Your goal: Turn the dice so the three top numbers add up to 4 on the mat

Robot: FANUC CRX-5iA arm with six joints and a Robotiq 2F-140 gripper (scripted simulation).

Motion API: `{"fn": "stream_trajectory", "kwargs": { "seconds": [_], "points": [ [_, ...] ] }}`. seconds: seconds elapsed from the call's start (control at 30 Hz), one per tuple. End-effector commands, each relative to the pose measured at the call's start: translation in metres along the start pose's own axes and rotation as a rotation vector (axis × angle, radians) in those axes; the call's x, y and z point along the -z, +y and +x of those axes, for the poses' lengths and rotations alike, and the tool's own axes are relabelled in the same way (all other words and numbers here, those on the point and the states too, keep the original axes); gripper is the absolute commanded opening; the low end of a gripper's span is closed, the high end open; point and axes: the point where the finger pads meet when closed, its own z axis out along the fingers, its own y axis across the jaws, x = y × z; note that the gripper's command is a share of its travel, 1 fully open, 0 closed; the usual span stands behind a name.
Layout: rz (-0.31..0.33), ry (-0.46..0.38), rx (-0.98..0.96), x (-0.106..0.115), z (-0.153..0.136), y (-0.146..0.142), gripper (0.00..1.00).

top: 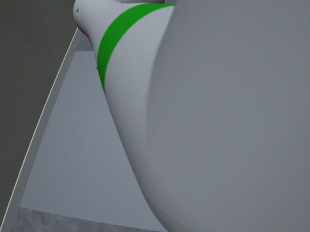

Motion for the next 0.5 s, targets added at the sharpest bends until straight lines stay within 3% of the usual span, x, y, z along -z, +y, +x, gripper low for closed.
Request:
{"fn": "stream_trajectory", "kwargs": {
  "seconds": [0.0, 0.47],
  "points": [
    [0.000, 0.000, 0.000, 0.000, 0.000, 0.000, 0.28],
    [0.000, 0.000, 0.000, -0.020, 0.000, 0.000, 0.28]
  ]
}}
